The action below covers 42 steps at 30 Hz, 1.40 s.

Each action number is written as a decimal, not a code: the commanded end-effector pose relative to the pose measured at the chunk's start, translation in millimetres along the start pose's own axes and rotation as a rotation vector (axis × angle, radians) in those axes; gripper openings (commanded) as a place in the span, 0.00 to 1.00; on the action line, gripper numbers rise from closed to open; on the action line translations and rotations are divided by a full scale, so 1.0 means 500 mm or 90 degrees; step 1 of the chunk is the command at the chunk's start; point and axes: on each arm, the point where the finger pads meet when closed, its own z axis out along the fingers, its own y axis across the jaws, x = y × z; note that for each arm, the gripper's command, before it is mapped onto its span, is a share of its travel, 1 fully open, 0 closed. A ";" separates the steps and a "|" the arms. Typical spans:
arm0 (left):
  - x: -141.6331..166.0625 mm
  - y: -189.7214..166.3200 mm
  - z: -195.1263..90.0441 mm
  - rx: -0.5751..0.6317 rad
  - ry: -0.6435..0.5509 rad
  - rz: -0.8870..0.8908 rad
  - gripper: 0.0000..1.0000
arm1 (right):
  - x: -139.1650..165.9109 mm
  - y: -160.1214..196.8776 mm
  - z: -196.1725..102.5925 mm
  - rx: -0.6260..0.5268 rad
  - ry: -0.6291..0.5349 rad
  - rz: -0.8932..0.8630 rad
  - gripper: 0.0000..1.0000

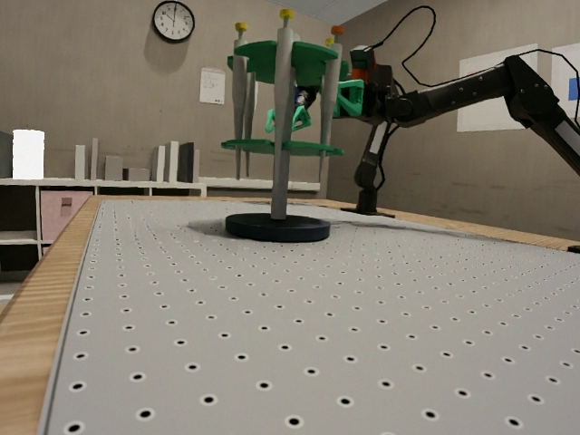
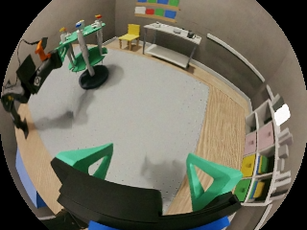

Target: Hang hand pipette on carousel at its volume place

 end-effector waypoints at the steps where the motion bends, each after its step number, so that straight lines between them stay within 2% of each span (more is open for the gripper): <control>1: -0.063 0.019 -0.001 -0.011 -0.024 -0.065 0.12 | -0.009 -0.007 -0.002 -0.002 -0.015 -0.005 1.00; 6: -0.068 0.018 -0.001 -0.011 -0.026 -0.073 0.12 | -0.009 -0.007 -0.002 -0.002 -0.015 -0.005 1.00; 15: -0.027 0.014 0.000 -0.011 -0.020 -0.053 0.12 | -0.009 -0.007 -0.002 -0.002 -0.015 -0.005 1.00; 19: -0.054 0.016 0.000 -0.011 -0.026 -0.073 0.12 | -0.009 -0.007 -0.002 -0.002 -0.015 -0.005 1.00; 42: -0.054 0.016 -0.001 -0.011 -0.026 -0.072 0.12 | -0.009 -0.007 -0.002 -0.002 -0.015 -0.005 1.00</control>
